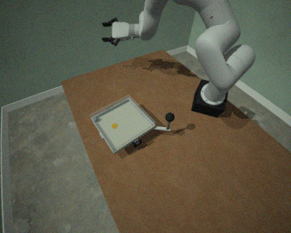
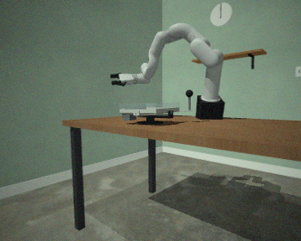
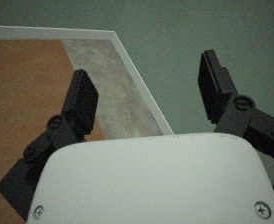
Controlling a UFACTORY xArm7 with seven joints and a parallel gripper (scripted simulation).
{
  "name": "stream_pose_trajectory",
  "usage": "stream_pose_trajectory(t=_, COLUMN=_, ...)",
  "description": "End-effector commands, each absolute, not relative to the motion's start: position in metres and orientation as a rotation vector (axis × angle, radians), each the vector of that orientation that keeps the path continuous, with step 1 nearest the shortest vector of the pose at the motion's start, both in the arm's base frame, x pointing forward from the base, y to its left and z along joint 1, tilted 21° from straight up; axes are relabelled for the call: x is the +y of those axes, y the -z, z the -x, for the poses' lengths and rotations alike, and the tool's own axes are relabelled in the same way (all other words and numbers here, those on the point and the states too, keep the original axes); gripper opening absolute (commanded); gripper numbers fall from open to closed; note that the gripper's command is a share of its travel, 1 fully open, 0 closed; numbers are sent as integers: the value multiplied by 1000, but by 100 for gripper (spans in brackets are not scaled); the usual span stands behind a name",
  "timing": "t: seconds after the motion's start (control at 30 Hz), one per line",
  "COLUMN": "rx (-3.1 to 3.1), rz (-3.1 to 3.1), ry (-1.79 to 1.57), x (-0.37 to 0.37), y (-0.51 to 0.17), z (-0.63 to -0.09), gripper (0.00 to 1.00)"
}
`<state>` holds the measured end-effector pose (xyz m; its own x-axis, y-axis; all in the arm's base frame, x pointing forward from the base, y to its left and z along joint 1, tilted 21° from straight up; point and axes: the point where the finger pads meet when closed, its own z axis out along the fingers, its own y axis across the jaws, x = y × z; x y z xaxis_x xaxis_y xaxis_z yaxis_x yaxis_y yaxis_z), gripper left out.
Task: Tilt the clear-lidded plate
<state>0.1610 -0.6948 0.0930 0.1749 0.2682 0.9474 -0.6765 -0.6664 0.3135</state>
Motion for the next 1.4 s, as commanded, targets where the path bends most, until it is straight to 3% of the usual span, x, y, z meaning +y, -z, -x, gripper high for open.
stream_pose_trajectory(t=0.0, rx=-388, rz=-1699, ry=-1592, x=-696, y=-96, z=-160, gripper=100)
stream_pose_trajectory(t=0.63, rx=-384, rz=-1701, ry=-1599, x=-695, y=-98, z=-163, gripper=100)
stream_pose_trajectory(t=0.83, rx=-322, rz=-1743, ry=-1699, x=-673, y=-134, z=-205, gripper=100)
stream_pose_trajectory(t=1.1, rx=-322, rz=-1743, ry=-1699, x=-673, y=-134, z=-205, gripper=100)
stream_pose_trajectory(t=1.2, rx=-239, rz=-1800, ry=-1807, x=-639, y=-173, z=-253, gripper=100)
stream_pose_trajectory(t=1.37, rx=-221, rz=-1813, ry=-1827, x=-631, y=-180, z=-262, gripper=100)
